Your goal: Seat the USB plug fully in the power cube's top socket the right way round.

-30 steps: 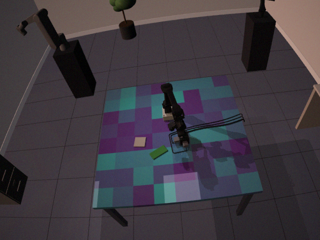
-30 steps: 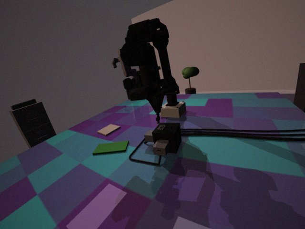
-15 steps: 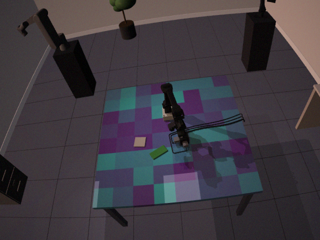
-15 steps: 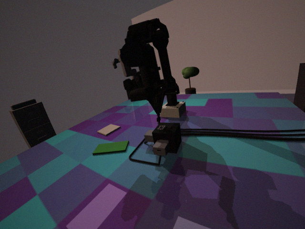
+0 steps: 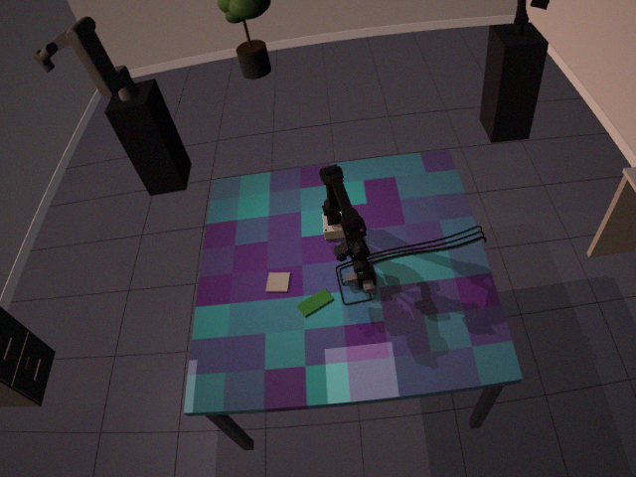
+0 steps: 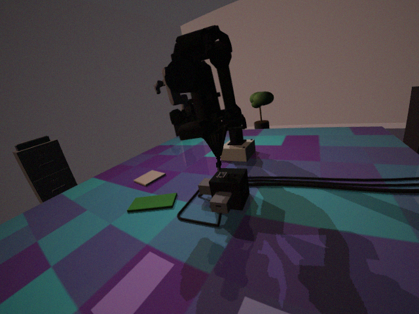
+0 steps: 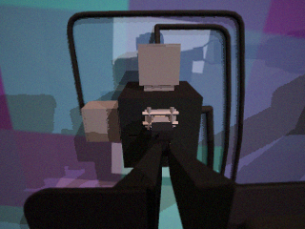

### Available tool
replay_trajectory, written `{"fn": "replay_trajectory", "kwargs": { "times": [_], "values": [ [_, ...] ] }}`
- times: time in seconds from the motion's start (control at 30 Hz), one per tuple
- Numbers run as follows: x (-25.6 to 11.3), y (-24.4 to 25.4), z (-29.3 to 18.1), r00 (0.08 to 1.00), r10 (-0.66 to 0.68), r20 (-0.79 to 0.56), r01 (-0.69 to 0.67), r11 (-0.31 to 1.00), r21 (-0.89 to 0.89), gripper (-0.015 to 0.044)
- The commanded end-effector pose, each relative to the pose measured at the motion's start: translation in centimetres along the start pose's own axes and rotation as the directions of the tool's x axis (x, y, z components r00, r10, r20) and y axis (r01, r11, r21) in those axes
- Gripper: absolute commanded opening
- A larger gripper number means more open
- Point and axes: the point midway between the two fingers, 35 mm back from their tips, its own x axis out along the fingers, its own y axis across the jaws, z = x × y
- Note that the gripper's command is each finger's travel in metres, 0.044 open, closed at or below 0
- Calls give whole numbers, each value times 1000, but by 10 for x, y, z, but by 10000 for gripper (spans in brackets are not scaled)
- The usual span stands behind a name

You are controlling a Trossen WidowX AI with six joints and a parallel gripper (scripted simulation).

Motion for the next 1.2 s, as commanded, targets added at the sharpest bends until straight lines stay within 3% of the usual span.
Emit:
{"fn": "replay_trajectory", "kwargs": {
  "times": [0.0,1.17],
  "values": [
    [2,0,0,1000,-3,-7,3,1000,-3,0],
    [6,0,-2,1000,-3,-30,3,1000,0,0]
  ]
}}
